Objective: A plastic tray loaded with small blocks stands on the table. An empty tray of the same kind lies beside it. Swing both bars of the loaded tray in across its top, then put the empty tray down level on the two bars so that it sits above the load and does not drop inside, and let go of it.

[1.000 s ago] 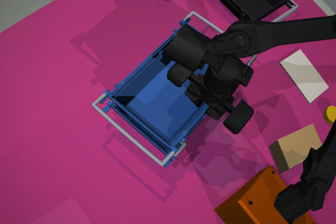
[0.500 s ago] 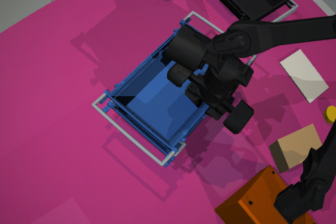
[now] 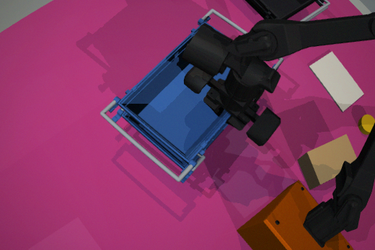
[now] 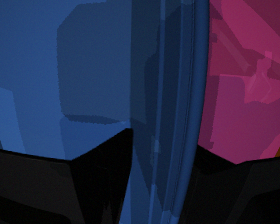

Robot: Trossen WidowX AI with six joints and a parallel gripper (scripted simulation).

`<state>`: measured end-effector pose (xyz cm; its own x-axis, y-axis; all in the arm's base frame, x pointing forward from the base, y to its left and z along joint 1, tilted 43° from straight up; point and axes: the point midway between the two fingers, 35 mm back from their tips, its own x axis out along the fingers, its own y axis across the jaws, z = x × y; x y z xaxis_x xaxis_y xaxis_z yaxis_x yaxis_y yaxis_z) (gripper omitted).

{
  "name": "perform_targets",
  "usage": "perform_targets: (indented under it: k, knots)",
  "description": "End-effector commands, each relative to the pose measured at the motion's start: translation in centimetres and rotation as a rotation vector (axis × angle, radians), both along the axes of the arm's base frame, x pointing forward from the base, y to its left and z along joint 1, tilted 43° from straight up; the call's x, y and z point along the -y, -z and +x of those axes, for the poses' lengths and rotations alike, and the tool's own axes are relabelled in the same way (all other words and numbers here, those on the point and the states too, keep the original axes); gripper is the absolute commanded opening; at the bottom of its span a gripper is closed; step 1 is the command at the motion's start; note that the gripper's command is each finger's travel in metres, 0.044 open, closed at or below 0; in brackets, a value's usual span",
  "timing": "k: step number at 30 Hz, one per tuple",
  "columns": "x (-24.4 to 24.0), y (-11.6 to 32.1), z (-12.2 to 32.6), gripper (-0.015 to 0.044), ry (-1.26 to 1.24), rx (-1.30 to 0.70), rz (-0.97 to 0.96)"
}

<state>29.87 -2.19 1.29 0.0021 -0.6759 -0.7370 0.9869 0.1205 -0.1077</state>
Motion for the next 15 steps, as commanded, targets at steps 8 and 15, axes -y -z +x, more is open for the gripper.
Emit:
perform_targets:
  k: [8, 15]
  knots:
    - [0.67, 0.06, -0.31, 0.0029, 0.018, -0.011, -0.006]
    - [0.67, 0.06, -0.31, 0.0132, 0.018, -0.011, -0.006]
